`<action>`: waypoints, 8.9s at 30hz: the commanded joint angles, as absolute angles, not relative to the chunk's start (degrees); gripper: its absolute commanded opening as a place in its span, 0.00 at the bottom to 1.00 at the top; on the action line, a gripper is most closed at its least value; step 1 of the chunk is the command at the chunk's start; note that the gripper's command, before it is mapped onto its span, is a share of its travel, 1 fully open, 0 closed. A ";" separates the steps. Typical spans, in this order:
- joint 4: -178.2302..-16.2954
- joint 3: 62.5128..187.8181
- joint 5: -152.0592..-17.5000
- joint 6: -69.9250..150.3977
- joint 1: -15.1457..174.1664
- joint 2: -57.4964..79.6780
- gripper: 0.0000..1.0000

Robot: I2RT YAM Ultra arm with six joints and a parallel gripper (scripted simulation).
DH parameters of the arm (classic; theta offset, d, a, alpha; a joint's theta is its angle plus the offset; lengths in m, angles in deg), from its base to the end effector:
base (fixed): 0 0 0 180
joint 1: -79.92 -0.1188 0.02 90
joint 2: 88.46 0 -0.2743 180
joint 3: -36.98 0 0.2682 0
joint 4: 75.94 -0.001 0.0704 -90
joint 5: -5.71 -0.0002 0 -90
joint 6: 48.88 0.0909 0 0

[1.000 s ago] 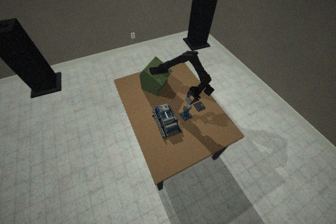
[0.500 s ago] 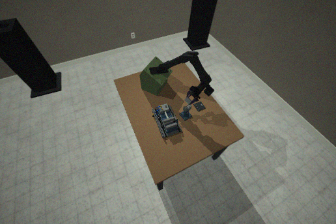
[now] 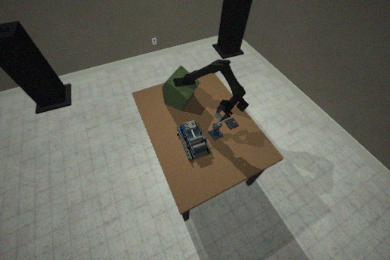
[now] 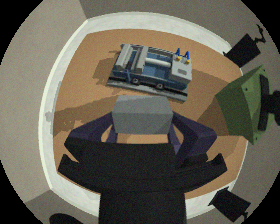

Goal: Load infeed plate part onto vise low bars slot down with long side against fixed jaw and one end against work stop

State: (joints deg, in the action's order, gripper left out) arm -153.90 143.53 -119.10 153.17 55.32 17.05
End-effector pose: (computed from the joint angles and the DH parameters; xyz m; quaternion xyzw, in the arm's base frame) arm 0.3795 0.1178 0.2467 0.6799 0.6615 -0.0088 0.3163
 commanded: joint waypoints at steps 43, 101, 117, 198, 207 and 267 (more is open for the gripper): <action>-155.59 146.40 -121.51 153.61 55.28 16.40 0.00; -147.67 143.05 -121.68 154.53 54.56 22.49 0.00; -145.76 143.08 -121.72 154.74 54.30 24.22 0.00; -144.77 142.65 -121.77 154.87 54.15 25.11 0.81; -144.76 142.64 -121.78 154.87 54.15 25.11 0.81; -144.73 142.59 -121.78 154.87 54.15 25.12 0.81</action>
State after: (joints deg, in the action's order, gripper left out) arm -144.46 143.01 -120.41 154.55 54.30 26.19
